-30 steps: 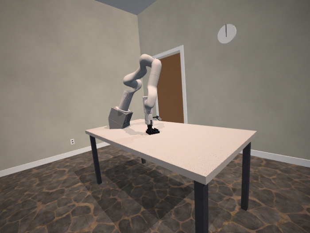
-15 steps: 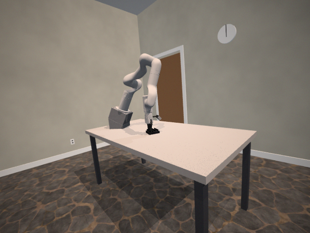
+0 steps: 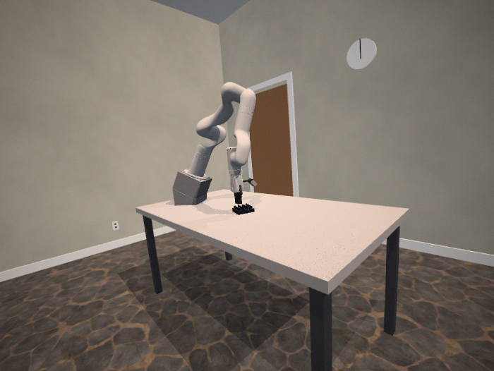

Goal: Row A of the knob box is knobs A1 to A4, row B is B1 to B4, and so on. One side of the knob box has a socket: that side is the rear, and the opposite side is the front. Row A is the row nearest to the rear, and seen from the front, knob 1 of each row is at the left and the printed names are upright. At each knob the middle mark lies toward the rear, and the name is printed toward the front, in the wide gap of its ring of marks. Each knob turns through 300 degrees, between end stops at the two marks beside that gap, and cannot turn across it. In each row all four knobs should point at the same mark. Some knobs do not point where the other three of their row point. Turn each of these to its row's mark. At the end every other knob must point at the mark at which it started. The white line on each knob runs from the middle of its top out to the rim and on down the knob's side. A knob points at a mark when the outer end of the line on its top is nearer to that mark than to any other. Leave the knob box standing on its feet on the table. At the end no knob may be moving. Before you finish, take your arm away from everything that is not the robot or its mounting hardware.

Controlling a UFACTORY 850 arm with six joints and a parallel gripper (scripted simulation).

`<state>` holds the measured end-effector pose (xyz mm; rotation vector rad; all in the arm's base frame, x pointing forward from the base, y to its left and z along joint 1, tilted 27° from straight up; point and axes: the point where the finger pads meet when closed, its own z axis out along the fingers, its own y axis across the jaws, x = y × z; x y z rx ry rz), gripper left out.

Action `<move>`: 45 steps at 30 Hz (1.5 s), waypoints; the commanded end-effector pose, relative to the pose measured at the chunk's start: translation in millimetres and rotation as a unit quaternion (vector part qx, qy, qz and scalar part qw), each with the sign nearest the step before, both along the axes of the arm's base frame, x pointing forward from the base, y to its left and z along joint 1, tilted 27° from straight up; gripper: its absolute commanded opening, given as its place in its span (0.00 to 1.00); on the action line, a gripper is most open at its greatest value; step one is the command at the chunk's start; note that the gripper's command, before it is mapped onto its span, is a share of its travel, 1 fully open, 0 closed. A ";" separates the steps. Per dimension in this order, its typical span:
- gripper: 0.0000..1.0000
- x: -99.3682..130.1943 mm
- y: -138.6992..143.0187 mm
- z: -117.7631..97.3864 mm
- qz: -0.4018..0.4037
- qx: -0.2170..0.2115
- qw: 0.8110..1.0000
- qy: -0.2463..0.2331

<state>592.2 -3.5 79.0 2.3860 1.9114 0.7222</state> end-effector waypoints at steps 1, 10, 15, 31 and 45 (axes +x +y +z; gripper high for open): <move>0.19 0.4 -0.4 1.3 0.000 0.000 1.000 -0.001; 0.19 0.4 -0.4 1.3 0.000 0.000 1.000 -0.001; 0.19 -1.3 -1.5 4.7 0.000 0.000 1.000 -0.001; 0.19 -7.8 -5.4 17.2 0.000 -0.001 1.000 -0.001; 0.19 -7.8 -5.4 17.2 0.000 -0.001 1.000 -0.001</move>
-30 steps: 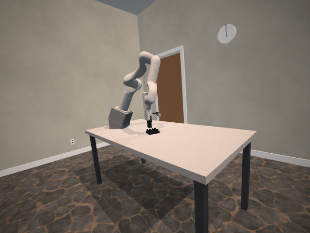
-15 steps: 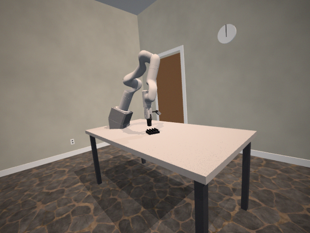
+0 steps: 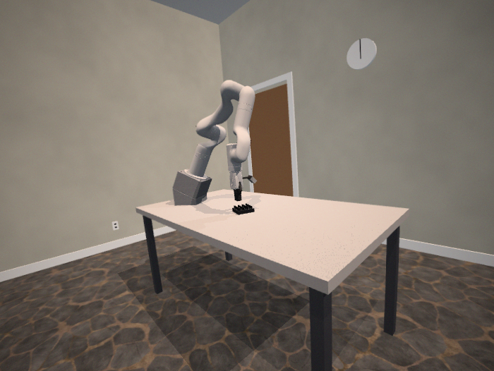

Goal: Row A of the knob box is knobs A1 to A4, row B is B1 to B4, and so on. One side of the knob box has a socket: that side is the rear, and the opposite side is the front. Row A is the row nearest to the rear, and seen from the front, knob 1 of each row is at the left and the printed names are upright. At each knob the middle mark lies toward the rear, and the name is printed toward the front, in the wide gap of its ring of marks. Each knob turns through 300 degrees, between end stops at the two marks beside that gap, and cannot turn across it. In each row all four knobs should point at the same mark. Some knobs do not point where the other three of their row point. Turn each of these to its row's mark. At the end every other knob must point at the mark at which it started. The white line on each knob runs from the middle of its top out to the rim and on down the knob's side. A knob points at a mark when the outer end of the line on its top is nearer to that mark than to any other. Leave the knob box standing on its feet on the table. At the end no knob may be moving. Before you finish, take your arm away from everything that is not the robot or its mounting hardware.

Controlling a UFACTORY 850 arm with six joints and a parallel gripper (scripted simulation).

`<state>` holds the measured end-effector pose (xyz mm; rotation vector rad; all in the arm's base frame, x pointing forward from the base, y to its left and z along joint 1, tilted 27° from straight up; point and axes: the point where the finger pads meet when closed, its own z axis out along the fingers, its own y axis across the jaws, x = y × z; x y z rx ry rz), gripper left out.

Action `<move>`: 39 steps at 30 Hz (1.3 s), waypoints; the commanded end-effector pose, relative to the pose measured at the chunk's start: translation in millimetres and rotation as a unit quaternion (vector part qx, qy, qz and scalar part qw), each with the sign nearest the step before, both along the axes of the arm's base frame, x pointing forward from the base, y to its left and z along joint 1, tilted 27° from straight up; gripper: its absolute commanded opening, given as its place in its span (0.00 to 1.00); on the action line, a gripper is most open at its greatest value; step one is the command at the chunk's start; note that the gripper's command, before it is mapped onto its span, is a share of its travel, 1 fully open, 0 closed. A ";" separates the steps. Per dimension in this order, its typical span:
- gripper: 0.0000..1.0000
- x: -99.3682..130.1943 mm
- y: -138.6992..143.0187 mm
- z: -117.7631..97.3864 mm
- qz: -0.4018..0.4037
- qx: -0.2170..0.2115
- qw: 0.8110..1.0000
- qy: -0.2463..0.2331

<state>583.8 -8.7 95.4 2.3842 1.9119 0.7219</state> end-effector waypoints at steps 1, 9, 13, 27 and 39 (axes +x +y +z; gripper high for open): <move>0.19 0.6 -0.3 0.7 0.000 0.000 1.000 -0.001; 0.19 0.6 -0.3 0.7 0.000 0.000 1.000 -0.001; 0.19 0.6 -0.3 0.7 0.000 0.000 1.000 -0.001; 0.19 2.6 1.2 -3.8 0.000 0.000 1.000 0.000; 0.19 6.3 3.8 -12.2 0.000 0.000 1.000 0.000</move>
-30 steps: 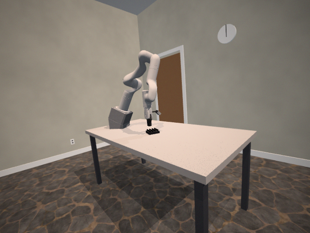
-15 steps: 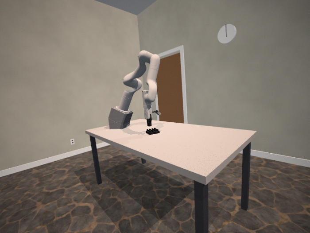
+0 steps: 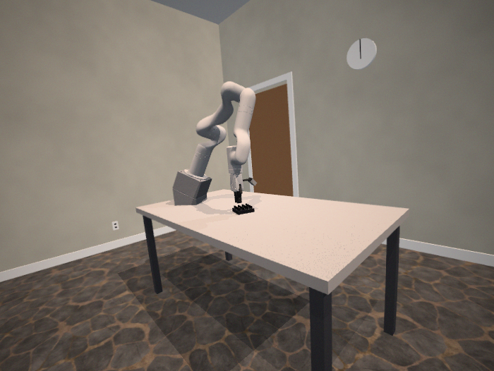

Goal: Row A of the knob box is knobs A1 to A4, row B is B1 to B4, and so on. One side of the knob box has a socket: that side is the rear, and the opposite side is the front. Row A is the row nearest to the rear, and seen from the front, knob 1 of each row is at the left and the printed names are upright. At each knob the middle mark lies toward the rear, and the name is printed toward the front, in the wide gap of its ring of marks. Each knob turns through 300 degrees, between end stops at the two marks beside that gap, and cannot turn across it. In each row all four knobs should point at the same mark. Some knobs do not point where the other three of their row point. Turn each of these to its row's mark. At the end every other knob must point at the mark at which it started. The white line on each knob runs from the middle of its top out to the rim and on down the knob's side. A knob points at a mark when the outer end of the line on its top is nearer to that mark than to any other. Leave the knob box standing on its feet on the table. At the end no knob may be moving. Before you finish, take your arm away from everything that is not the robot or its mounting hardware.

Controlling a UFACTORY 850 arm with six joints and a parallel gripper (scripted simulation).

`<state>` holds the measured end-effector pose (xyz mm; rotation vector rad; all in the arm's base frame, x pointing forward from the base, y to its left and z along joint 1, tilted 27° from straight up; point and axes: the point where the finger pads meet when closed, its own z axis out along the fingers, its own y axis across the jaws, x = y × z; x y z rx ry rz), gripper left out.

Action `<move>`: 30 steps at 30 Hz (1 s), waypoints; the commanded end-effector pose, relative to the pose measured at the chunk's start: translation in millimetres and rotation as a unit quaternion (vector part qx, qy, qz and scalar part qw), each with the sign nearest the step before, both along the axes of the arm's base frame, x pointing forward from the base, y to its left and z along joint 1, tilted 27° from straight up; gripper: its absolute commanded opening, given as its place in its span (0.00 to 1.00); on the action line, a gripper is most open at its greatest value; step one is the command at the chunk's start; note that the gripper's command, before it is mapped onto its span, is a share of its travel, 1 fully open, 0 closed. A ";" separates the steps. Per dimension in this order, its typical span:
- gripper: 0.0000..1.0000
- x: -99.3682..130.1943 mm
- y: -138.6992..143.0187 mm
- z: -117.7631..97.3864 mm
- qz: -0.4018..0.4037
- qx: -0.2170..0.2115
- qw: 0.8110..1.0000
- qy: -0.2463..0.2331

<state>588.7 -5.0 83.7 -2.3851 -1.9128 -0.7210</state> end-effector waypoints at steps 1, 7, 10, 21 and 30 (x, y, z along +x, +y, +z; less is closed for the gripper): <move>0.19 1.8 0.4 -1.5 0.000 0.000 1.000 -0.001; 0.19 4.7 2.6 -8.2 0.000 0.000 1.000 -0.001; 0.19 6.2 3.6 -11.5 0.000 0.000 1.000 -0.001; 0.19 10.0 6.3 -20.1 0.000 0.000 1.000 -0.001; 0.19 11.9 7.7 -24.3 0.000 0.000 1.000 -0.001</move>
